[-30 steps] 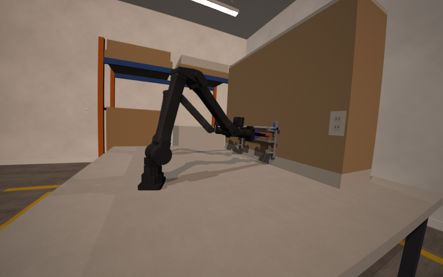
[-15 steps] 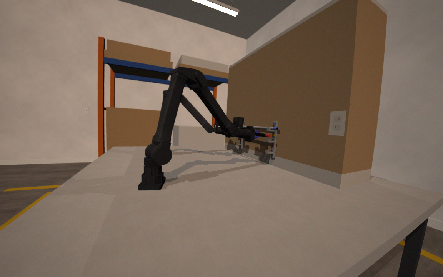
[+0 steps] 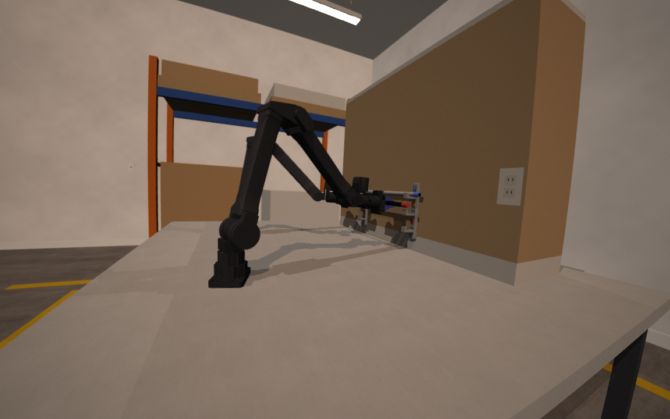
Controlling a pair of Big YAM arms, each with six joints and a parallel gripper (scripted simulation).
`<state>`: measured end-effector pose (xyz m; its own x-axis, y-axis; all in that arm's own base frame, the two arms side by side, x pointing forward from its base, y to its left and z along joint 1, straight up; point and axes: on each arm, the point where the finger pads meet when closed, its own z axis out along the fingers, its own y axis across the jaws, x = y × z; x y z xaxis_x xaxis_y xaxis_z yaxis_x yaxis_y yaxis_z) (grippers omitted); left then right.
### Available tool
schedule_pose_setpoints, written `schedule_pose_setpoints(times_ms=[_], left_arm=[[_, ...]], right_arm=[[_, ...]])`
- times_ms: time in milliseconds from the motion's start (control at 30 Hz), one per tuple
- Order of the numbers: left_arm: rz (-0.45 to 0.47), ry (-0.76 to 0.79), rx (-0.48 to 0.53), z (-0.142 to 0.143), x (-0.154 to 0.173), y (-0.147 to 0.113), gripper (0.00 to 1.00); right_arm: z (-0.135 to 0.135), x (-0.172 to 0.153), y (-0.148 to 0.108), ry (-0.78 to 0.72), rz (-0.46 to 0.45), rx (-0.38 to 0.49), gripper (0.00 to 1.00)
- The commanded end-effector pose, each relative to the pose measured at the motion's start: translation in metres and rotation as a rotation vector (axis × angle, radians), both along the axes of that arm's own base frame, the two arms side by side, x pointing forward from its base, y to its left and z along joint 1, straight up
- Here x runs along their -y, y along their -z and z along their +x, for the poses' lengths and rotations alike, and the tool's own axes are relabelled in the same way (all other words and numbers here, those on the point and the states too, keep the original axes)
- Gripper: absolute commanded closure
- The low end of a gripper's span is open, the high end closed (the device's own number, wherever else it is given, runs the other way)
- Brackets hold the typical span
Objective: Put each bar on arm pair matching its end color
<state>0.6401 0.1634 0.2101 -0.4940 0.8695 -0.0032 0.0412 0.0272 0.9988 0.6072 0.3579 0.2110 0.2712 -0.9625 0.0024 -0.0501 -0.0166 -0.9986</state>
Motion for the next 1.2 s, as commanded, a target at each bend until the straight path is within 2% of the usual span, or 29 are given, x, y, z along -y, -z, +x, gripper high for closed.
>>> schedule_pose_setpoints(times_ms=[0, 1167], left_arm=[[0.015, -0.010, 0.104, -0.0001, -0.0053, -0.0486, 1.00], [0.015, -0.010, 0.104, 0.0001, -0.0092, -0.0425, 1.00]], right_arm=[[0.0000, 0.0006, -0.0524, 0.011, 0.068, 0.093, 1.00], [-0.0005, -0.0027, -0.0446, 0.011, 0.068, 0.093, 1.00]])
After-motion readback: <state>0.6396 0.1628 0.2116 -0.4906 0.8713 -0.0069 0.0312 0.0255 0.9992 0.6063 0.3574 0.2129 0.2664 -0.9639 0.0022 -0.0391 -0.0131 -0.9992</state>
